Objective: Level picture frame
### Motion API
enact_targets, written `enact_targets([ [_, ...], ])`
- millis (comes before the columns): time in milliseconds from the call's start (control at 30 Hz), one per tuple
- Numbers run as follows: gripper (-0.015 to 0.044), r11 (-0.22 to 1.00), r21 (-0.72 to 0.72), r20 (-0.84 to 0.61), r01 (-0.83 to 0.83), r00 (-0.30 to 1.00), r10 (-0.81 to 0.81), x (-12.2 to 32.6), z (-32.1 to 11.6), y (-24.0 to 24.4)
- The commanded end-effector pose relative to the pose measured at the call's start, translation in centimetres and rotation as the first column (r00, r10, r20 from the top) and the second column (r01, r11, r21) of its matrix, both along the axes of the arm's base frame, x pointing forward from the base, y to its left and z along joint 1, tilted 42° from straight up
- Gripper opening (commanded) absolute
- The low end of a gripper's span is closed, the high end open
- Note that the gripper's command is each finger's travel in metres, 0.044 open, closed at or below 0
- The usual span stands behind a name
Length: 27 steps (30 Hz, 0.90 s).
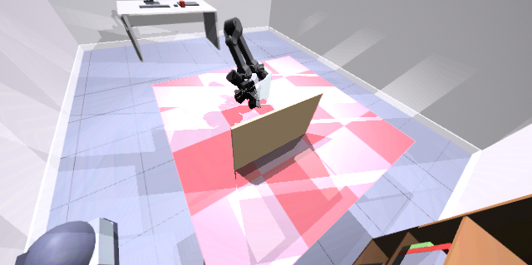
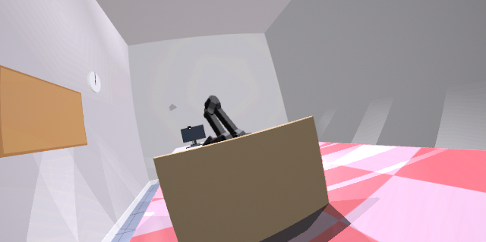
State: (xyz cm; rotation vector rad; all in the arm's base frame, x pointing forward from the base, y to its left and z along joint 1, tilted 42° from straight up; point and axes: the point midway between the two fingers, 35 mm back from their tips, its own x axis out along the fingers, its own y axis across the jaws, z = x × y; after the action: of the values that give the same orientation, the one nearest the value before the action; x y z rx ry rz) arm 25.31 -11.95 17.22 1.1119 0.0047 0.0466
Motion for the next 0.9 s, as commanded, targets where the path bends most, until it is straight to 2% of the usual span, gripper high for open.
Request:
enact_targets([
  [0, 0.026, 1.0, -0.007, 0.001, 0.003, 1.0, -0.003, 0.3, 0.0, -0.1],
  [300, 0.026, 1.0, -0.007, 0.002, 0.003, 1.0, -0.003, 0.5, 0.1, -0.2],
  [433, 0.026, 1.0, -0.007, 0.004, 0.003, 1.0, -0.003, 2.8, 0.4, -0.4],
  [600, 0.026, 1.0, -0.006, 0.007, 0.003, 1.0, -0.003, 8.1, 0.4, 0.1],
  [867, 0.026, 1.0, -0.006, 0.007, 0.003, 1.0, -0.003, 8.3, 0.4, 0.2],
])
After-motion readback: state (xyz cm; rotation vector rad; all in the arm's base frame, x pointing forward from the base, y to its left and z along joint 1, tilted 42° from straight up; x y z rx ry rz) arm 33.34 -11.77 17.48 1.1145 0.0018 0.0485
